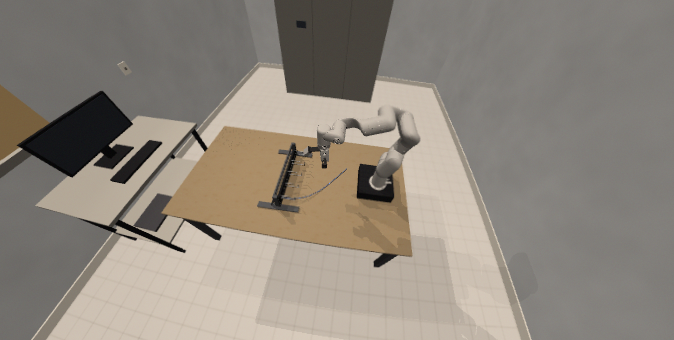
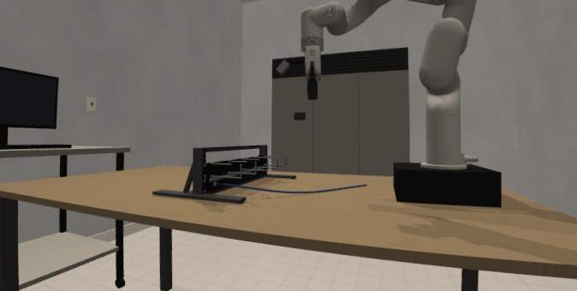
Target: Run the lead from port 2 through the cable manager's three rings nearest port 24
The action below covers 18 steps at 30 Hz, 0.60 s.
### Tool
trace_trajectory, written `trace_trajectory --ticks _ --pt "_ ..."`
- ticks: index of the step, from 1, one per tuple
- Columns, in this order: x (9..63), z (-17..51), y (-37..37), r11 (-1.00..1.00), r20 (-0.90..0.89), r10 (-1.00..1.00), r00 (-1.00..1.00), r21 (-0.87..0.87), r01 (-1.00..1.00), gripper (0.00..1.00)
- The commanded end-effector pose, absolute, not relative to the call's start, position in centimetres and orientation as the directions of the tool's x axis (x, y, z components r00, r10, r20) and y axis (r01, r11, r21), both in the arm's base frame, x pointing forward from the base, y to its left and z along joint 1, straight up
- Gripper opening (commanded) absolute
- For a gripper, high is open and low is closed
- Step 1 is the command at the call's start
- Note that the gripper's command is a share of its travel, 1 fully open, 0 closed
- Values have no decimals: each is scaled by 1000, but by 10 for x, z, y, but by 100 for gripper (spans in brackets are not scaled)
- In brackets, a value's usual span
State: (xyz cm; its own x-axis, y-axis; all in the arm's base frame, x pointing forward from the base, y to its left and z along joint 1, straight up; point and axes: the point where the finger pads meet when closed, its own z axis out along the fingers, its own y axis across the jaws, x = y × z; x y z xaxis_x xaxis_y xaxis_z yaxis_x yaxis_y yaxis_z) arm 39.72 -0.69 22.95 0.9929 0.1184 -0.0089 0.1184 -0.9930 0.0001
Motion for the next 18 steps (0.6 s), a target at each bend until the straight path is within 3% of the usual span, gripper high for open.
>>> trace_trajectory --ticks 1,8,10,18 --pt "399 229 -8 -990 0 141 990 0 141 100" --pt "399 229 -8 -990 0 141 990 0 141 100" --pt "397 209 -15 -960 0 282 960 1 282 100" --pt "397 209 -15 -960 0 282 960 1 282 100"
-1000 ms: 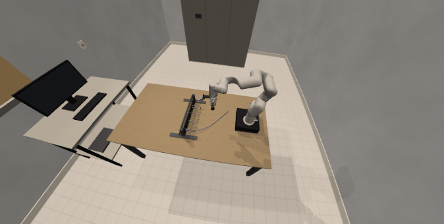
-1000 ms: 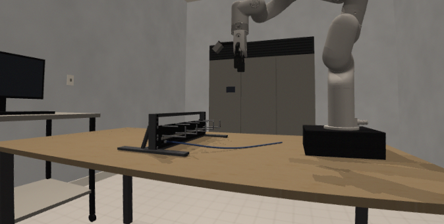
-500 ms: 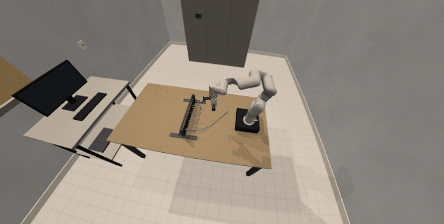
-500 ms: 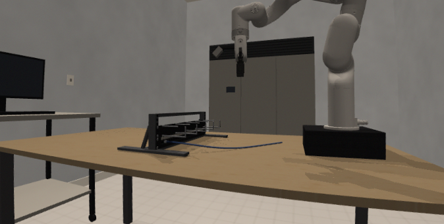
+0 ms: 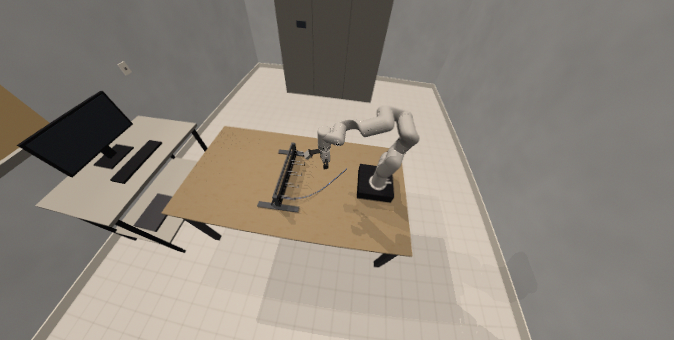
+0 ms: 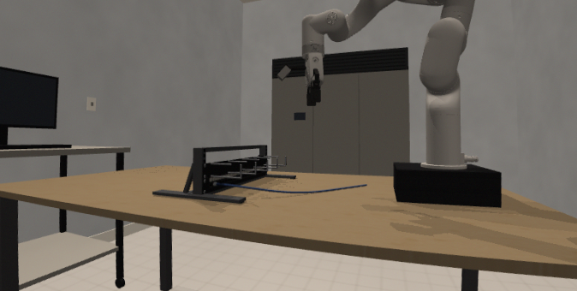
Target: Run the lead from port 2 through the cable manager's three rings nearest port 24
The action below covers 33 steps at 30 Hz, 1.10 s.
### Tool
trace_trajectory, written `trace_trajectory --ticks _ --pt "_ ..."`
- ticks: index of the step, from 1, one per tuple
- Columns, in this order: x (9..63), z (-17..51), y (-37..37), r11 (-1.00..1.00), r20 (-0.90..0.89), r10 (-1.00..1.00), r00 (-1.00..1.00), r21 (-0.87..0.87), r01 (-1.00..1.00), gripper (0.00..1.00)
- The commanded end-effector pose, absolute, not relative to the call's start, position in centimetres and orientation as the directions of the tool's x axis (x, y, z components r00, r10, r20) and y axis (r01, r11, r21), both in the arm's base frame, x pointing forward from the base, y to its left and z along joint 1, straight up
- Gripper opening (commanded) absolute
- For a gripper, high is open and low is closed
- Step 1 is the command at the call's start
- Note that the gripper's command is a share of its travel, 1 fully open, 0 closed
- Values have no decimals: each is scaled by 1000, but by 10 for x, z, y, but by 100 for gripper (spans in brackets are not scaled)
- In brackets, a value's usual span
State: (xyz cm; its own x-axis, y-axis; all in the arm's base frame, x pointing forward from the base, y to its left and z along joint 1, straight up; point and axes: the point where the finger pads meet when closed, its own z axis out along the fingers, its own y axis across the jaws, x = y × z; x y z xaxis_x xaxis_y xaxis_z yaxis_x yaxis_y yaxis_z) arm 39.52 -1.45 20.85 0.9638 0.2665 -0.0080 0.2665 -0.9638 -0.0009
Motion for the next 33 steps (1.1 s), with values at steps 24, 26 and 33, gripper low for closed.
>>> trace_trajectory --ticks 24,26,33 --pt "393 189 -22 -912 0 411 912 1 411 100" --pt "389 171 -28 -850 -1 527 850 2 527 100" --pt "389 171 -28 -850 -1 527 850 2 527 100"
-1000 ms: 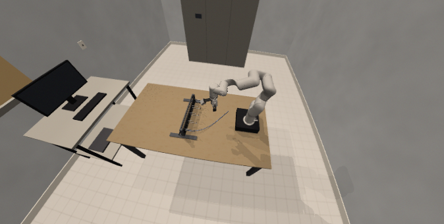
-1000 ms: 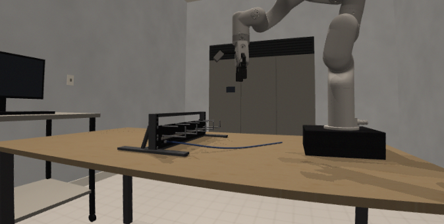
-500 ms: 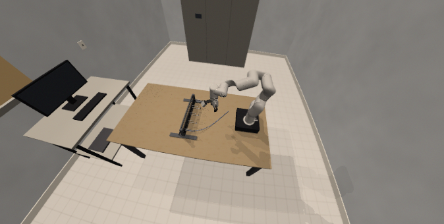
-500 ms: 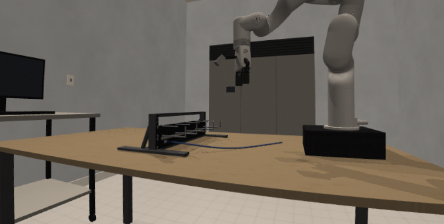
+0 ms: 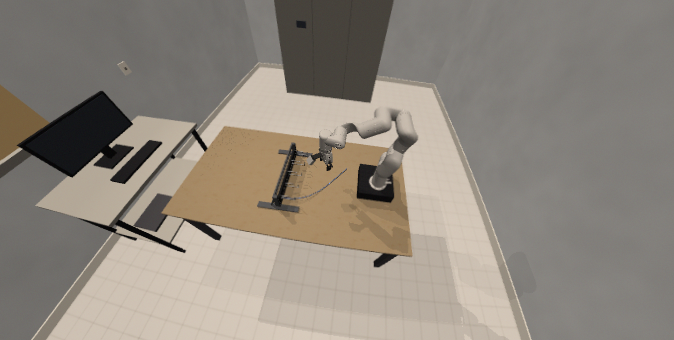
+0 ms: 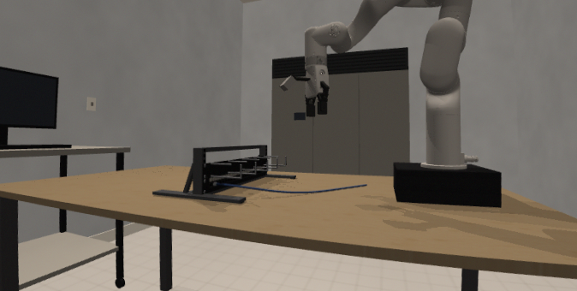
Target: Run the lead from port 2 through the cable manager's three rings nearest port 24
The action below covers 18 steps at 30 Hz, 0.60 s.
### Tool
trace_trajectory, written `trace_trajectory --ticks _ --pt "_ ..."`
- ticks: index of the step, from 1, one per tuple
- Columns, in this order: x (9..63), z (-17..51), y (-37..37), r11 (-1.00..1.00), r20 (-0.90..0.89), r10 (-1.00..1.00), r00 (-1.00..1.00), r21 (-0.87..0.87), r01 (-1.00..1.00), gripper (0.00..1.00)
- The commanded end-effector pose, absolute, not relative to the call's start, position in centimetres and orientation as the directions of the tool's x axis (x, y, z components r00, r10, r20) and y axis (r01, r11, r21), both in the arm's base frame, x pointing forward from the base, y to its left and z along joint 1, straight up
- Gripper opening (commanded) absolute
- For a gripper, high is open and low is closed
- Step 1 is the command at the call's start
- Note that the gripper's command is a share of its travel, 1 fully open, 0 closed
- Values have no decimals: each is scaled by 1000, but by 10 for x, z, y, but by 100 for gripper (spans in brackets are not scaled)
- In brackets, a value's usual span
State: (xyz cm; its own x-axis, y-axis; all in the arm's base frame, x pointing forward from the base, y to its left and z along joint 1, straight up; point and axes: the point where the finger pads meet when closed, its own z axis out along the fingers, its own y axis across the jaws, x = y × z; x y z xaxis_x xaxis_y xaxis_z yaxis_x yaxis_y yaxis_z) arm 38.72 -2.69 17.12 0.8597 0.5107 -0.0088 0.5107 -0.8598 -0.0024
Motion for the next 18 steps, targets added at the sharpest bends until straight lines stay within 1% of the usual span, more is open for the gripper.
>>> trace_trajectory --ticks 1,8,10,18 --pt "389 171 -28 -850 -1 527 850 2 527 100" --pt "389 171 -28 -850 -1 527 850 2 527 100" --pt "384 155 -33 -780 -1 626 780 2 626 100" --pt "384 155 -33 -780 -1 626 780 2 626 100"
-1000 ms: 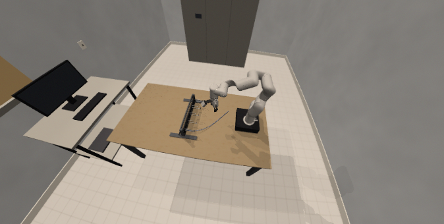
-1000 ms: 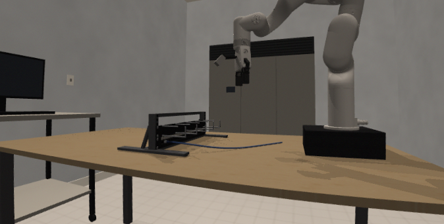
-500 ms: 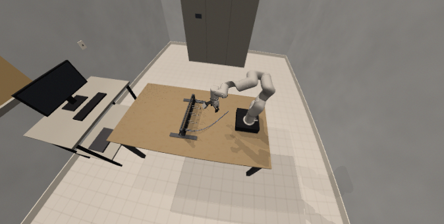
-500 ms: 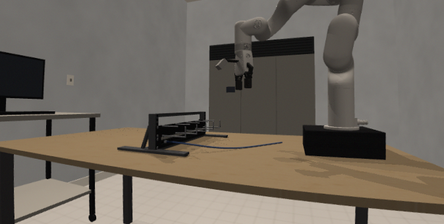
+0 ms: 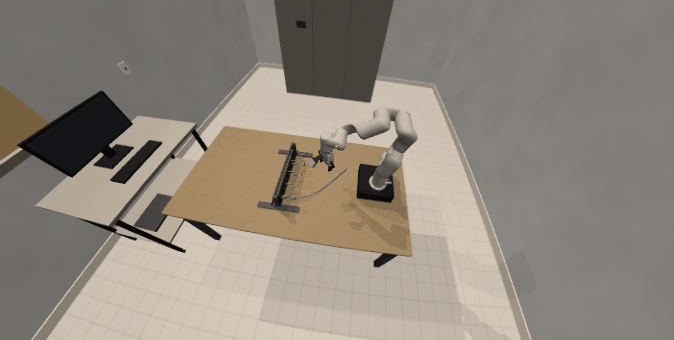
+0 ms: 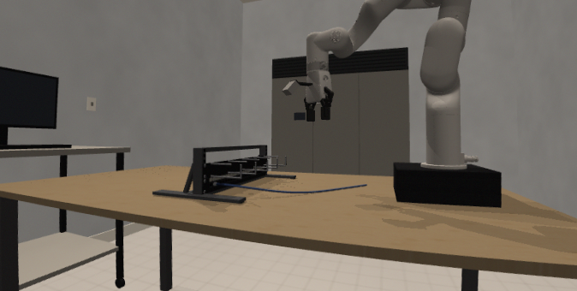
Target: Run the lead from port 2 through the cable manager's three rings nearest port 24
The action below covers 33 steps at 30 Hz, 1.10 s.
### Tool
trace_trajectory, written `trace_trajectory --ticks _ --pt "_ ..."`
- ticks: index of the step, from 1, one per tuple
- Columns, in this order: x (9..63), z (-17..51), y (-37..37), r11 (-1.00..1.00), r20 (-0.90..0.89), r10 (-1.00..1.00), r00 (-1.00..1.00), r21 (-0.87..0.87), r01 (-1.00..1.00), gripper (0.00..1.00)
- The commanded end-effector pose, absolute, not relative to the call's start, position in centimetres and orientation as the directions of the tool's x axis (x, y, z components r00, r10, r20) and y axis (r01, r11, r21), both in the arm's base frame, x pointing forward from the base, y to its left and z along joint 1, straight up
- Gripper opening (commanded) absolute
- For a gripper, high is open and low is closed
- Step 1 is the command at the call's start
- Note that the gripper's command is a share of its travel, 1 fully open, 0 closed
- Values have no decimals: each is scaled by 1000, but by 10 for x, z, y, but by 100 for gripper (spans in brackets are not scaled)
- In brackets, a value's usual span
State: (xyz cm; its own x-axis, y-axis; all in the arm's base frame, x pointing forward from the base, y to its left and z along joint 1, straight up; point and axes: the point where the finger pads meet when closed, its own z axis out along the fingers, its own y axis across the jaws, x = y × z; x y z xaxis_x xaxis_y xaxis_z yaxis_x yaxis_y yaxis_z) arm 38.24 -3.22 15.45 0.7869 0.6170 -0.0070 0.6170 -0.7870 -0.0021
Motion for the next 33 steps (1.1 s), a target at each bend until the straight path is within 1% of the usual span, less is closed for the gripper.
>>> trace_trajectory --ticks 1,7,9,24,26,33 --pt "384 155 -33 -780 -1 626 780 2 626 100" --pt "384 155 -33 -780 -1 626 780 2 626 100" --pt "378 140 -37 -704 -2 710 704 2 710 100" --pt "378 140 -37 -704 -2 710 704 2 710 100" --pt "373 127 -41 -628 -3 778 628 2 778 100" --pt "373 127 -41 -628 -3 778 628 2 778 100"
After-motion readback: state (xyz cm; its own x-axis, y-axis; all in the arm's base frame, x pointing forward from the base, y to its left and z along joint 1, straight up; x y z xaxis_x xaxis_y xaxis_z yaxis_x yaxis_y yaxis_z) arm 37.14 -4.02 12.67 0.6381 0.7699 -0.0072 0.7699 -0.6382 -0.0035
